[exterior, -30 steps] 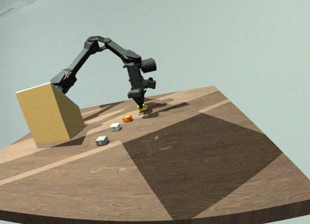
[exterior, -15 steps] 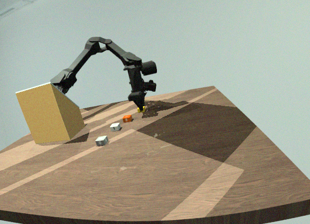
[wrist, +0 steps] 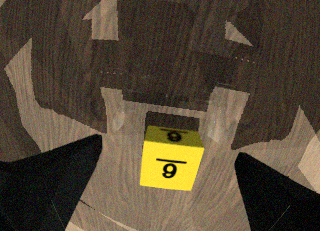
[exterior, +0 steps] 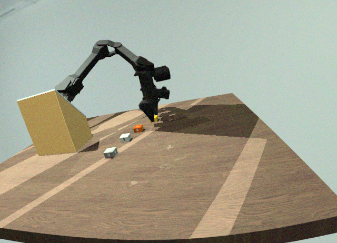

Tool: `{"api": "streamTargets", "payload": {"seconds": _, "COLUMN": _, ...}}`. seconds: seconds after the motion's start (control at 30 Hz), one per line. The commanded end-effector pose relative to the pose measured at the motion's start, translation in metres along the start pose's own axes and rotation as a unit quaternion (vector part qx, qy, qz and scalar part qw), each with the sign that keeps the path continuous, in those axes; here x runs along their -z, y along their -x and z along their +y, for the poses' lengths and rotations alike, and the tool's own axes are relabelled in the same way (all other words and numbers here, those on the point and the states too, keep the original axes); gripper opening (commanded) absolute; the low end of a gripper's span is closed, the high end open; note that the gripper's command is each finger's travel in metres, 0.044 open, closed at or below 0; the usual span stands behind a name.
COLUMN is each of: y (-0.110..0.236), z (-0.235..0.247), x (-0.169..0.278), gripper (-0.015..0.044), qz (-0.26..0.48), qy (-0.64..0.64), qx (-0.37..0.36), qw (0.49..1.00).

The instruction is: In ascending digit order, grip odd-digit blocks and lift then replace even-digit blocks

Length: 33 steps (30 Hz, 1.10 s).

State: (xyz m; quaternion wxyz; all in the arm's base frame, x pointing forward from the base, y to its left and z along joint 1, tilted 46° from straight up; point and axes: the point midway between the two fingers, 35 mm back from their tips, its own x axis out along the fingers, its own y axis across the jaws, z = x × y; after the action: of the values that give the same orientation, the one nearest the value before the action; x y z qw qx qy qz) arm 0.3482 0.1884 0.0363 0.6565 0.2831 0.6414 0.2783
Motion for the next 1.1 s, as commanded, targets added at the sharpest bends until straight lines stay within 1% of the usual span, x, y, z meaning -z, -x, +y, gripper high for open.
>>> {"api": "streamTargets", "payload": {"seconds": 0.0, "y": 0.022, "z": -0.001, "x": -0.001, "gripper": 0.0400, "qz": -0.002, "qy": 0.000, "qx": 0.001, "qw": 1.000}}
{"api": "streamTargets", "payload": {"seconds": 0.07, "y": 0.034, "z": -0.001, "x": -0.001, "gripper": 0.0400, "qz": -0.002, "qy": 0.000, "qx": 0.001, "qw": 1.000}}
{"api": "streamTargets", "payload": {"seconds": 0.13, "y": 0.034, "z": -0.001, "x": -0.001, "gripper": 0.0400, "qz": -0.002, "qy": 0.000, "qx": 0.001, "qw": 1.000}}
{"api": "streamTargets", "payload": {"seconds": 0.2, "y": 0.047, "z": -0.001, "x": -0.002, "gripper": 0.0348, "qz": -0.002, "qy": 0.000, "qx": 0.003, "qw": 1.000}}
{"api": "streamTargets", "payload": {"seconds": 0.3, "y": 0.101, "z": -0.001, "x": -0.002, "gripper": 0.0269, "qz": -0.002, "qy": 0.000, "qx": 0.004, "qw": 1.000}}
{"api": "streamTargets", "payload": {"seconds": 0.33, "y": 0.111, "z": -0.001, "x": -0.001, "gripper": 0.0242, "qz": -0.002, "qy": 0.000, "qx": 0.003, "qw": 1.000}}
{"api": "streamTargets", "payload": {"seconds": 0.47, "y": 0.115, "z": -0.001, "x": -0.001, "gripper": 0.0138, "qz": -0.002, "qy": 0.000, "qx": 0.003, "qw": 1.000}}
{"api": "streamTargets", "payload": {"seconds": 0.5, "y": 0.115, "z": -0.001, "x": -0.001, "gripper": 0.0120, "qz": -0.002, "qy": 0.000, "qx": 0.003, "qw": 1.000}}
{"api": "streamTargets", "payload": {"seconds": 0.77, "y": 0.115, "z": -0.004, "x": 0.000, "gripper": 0.0120, "qz": -0.002, "qy": 0.000, "qx": 0.004, "qw": 1.000}}
{"api": "streamTargets", "payload": {"seconds": 0.83, "y": 0.115, "z": -0.030, "x": 0.007, "gripper": 0.0120, "qz": -0.002, "qy": 0.000, "qx": 0.007, "qw": 1.000}}
{"api": "streamTargets", "payload": {"seconds": 0.97, "y": 0.115, "z": -0.097, "x": 0.040, "gripper": 0.0120, "qz": -0.001, "qy": -0.001, "qx": 0.007, "qw": 1.000}}
{"api": "streamTargets", "payload": {"seconds": 1.07, "y": 0.115, "z": -0.107, "x": 0.048, "gripper": 0.0120, "qz": -0.001, "qy": -0.001, "qx": 0.006, "qw": 1.000}}
